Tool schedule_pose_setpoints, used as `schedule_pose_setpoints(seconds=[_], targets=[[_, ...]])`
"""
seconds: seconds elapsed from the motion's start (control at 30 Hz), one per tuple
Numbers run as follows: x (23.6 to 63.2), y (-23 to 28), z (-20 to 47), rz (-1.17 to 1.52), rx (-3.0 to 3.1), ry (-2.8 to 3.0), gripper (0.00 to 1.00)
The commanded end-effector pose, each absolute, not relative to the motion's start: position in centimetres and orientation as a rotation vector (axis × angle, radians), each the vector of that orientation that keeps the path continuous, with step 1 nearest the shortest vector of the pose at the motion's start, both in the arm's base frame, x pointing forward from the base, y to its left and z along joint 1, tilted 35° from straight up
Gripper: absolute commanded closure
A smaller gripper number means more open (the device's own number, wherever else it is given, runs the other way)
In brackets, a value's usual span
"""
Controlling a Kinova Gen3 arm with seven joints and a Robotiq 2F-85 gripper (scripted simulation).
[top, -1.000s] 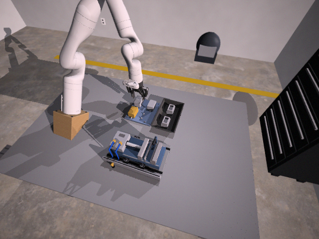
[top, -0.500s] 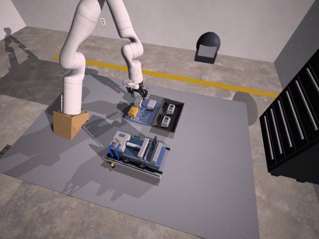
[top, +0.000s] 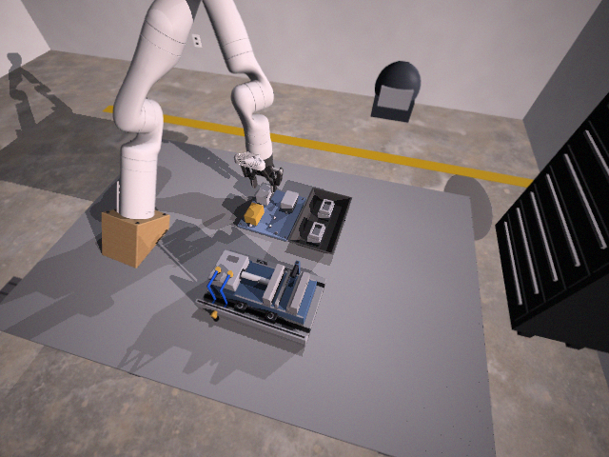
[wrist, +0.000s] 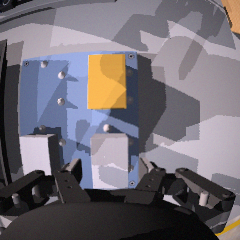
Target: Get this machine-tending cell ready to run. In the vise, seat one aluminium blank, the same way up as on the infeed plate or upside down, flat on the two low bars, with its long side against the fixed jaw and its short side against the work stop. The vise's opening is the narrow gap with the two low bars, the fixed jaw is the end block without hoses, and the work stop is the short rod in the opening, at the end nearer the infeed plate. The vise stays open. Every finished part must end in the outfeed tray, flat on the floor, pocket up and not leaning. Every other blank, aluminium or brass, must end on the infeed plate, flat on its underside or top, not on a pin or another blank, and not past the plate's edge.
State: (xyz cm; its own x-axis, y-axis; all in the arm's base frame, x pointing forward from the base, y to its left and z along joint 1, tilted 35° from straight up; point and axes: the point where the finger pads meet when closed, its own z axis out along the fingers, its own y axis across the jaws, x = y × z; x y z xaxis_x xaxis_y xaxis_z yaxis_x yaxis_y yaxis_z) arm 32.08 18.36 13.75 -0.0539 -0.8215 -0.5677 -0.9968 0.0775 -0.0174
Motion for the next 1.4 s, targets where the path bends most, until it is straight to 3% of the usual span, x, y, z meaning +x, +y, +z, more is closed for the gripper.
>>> schedule_pose_setpoints(seconds=[0.0, 1.37], targets=[[32.11, 18.34, 13.77, 0.539, -1.794, 1.929, 0.33], [32.16, 18.8, 13.1, 0.539, -1.794, 1.929, 0.33]])
